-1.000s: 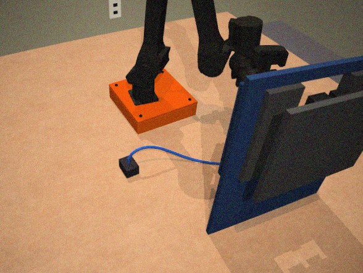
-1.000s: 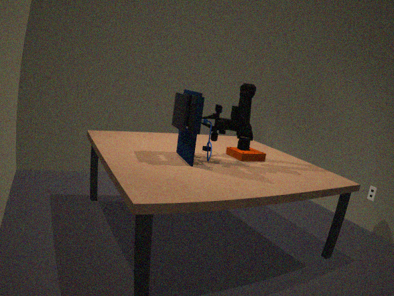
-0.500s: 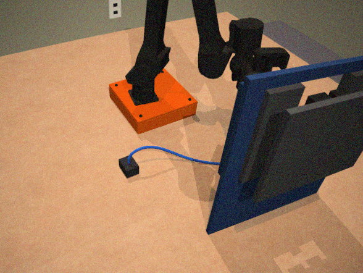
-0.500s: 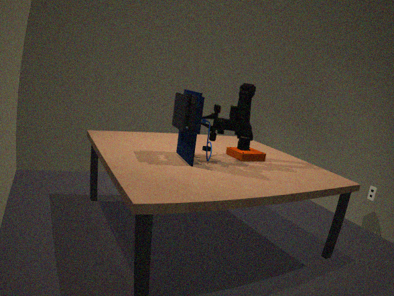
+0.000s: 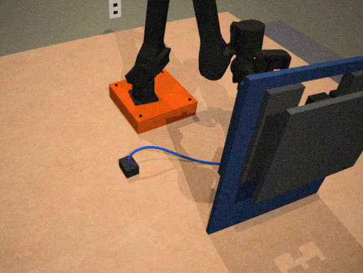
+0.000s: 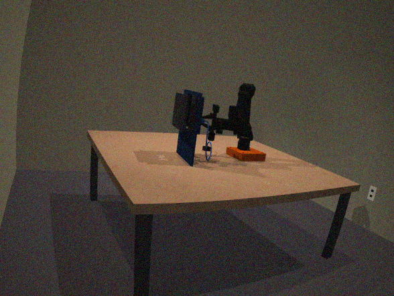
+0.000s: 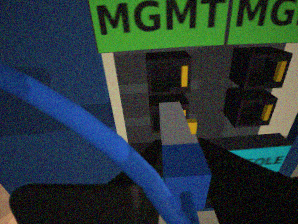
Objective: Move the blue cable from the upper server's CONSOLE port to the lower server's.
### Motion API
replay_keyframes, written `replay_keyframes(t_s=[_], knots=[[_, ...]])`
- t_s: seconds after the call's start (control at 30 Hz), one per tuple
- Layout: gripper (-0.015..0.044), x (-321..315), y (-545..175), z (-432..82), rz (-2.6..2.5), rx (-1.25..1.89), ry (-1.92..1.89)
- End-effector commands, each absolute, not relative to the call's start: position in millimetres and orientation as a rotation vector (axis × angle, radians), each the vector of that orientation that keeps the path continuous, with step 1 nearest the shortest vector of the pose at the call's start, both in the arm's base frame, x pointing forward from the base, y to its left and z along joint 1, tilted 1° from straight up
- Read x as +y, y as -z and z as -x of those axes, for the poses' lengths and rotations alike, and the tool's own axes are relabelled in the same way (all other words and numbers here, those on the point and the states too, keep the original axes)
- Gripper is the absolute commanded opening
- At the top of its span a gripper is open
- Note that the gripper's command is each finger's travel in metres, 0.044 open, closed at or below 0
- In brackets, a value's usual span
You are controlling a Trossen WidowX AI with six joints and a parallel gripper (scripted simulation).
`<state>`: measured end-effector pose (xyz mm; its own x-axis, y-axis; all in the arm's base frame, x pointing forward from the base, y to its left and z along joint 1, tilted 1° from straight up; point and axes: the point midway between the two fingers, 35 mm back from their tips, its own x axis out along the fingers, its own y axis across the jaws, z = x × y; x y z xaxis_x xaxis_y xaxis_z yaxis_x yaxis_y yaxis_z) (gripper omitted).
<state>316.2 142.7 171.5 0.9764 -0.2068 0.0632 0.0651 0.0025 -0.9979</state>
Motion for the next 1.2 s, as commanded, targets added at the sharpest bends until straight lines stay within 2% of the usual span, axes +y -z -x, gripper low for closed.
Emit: replay_keyframes(t_s=[0.0,1.17], knots=[[0.0000,143.3,-170.1,-319.1,1.555,0.110,0.209],[0.0000,138.8,-170.0,-335.2,1.555,0.106,0.211]])
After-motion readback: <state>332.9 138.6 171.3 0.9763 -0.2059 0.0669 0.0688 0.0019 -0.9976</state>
